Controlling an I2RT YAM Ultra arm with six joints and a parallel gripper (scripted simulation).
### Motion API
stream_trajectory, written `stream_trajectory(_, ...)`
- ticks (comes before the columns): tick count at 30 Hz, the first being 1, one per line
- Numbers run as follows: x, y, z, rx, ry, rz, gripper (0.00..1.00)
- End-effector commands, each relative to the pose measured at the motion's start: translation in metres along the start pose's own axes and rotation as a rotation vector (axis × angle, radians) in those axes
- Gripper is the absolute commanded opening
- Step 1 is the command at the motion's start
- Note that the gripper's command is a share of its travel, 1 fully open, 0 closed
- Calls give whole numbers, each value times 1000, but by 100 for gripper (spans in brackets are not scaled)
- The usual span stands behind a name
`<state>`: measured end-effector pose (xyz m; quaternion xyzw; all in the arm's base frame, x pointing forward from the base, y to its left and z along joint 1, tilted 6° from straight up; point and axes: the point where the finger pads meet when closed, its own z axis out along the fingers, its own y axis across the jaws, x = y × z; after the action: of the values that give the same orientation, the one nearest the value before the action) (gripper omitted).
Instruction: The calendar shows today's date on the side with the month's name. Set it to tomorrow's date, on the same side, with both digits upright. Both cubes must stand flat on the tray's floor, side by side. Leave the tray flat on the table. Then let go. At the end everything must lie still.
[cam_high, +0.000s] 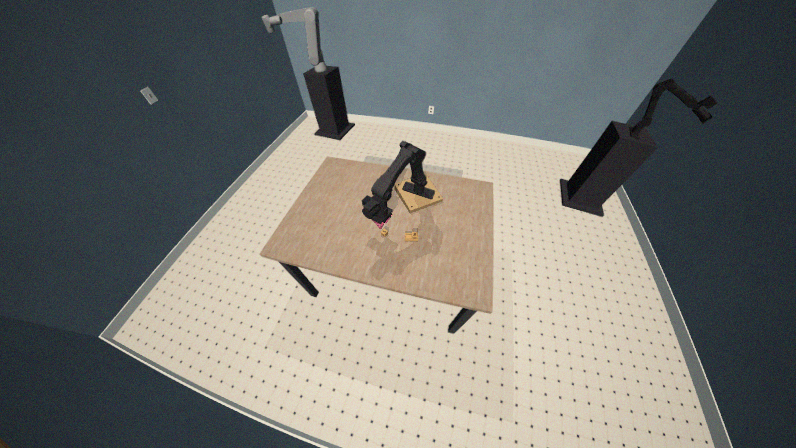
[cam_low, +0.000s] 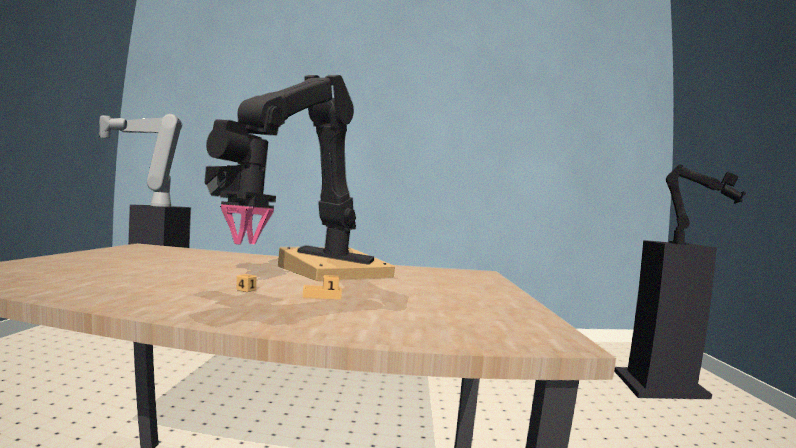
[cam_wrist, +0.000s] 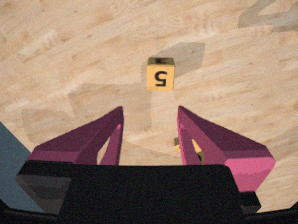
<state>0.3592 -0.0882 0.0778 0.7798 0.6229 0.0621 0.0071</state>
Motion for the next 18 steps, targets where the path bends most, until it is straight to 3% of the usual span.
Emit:
stream_trajectory(1,-4,-2,-21,-3,-6,6,45)
stream_trajectory(6,-3,-3,-23,0,-6,5,45)
stream_trajectory(7,-3,-4,-22,2,-5,5,100)
stream_trajectory(18,-3,-4,-22,3,-5,5,100)
